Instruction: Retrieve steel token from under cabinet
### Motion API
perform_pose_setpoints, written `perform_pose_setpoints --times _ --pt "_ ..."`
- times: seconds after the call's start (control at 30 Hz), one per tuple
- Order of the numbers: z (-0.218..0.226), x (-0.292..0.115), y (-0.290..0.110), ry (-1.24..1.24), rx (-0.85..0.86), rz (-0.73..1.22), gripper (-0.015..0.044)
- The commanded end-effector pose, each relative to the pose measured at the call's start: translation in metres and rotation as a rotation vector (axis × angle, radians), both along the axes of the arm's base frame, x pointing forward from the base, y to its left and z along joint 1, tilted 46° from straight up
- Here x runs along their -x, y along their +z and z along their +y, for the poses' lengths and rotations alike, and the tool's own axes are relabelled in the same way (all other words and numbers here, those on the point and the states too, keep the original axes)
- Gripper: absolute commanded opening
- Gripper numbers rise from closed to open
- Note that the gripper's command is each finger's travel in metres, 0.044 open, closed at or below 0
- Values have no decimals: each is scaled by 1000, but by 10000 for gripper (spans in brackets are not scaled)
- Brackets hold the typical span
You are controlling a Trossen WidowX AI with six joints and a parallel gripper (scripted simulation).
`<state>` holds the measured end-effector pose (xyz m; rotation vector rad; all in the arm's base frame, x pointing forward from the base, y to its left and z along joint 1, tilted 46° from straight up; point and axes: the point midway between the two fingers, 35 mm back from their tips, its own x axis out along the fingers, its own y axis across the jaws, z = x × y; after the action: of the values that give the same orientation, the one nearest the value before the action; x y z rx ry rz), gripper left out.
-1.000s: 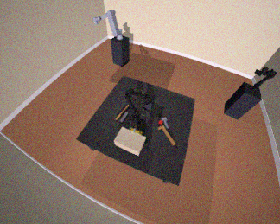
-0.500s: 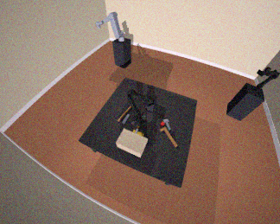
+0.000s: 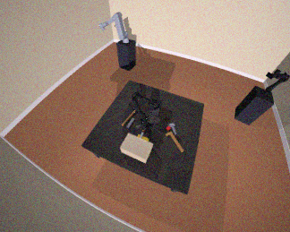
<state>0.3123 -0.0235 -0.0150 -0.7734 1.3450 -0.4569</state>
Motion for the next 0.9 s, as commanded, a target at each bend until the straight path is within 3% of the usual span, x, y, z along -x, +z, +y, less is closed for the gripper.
perform_pose_setpoints --times 0.0,0.87 --pt "-3 8 -1 -5 1 3 0" --pt "-9 36 -2 -5 1 4 0"
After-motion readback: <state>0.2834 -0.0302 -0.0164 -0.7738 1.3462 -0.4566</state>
